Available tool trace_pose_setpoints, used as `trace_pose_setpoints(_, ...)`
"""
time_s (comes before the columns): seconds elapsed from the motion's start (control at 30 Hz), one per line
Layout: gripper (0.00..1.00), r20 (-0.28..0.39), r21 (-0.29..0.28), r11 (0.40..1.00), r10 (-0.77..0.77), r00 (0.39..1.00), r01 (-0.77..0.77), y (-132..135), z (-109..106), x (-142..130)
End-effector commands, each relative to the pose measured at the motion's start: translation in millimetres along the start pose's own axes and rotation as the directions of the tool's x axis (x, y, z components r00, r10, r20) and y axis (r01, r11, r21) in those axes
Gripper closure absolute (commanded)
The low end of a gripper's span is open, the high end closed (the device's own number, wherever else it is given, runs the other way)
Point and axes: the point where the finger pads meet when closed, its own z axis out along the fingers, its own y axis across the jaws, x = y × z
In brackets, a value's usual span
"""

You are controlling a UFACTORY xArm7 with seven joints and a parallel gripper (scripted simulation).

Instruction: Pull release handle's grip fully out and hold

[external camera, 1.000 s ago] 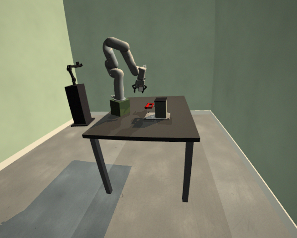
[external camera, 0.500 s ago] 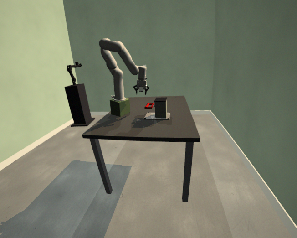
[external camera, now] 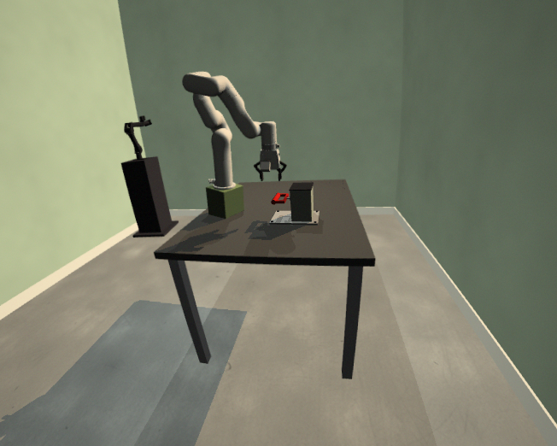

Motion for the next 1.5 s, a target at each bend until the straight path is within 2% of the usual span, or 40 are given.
trace_pose_setpoints(0.0, 0.00, -0.040, 0.044, 0.997, 0.063, 0.997, -0.061, -26.2, 3.6, 40.8)
trace_pose_setpoints(0.57, 0.00, -0.042, 0.046, 0.997, 0.066, 0.997, -0.064, -27.0, 3.5, 42.7)
trace_pose_setpoints(0.6, 1.00, -0.042, 0.046, 0.997, 0.066, 0.997, -0.064, -27.0, 3.5, 42.7)
trace_pose_setpoints(1.47, 1.00, -0.042, 0.046, 0.997, 0.066, 0.997, -0.064, -27.0, 3.5, 42.7)
